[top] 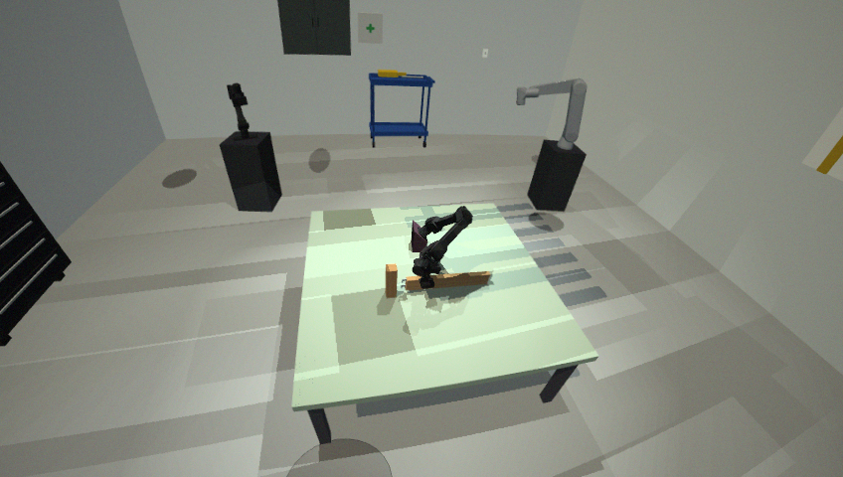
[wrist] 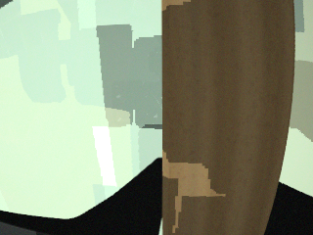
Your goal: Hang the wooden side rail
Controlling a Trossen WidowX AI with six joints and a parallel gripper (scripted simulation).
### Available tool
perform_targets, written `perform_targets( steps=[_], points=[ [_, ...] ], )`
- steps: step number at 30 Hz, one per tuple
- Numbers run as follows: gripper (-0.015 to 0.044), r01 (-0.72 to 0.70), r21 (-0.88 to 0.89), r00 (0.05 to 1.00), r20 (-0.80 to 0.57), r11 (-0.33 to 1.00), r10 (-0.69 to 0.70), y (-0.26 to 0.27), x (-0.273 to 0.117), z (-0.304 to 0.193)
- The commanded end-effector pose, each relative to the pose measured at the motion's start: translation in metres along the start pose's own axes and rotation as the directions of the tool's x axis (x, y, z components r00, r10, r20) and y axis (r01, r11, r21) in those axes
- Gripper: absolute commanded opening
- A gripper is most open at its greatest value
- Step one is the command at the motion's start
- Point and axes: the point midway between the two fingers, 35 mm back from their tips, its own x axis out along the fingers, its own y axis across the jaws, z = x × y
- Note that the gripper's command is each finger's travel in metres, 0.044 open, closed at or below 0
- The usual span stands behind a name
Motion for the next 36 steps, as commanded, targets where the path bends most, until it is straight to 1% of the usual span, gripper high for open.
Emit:
perform_targets(
  steps=[1,36],
  points=[
    [0.0000,0.012,0.001,1.000,-0.008,1.000,-0.012,-0.0018,-0.0055,-0.0038],
    [0.0000,0.012,0.001,1.000,-0.008,1.000,-0.012,0.0001,-0.0035,-0.0075]
  ],
)
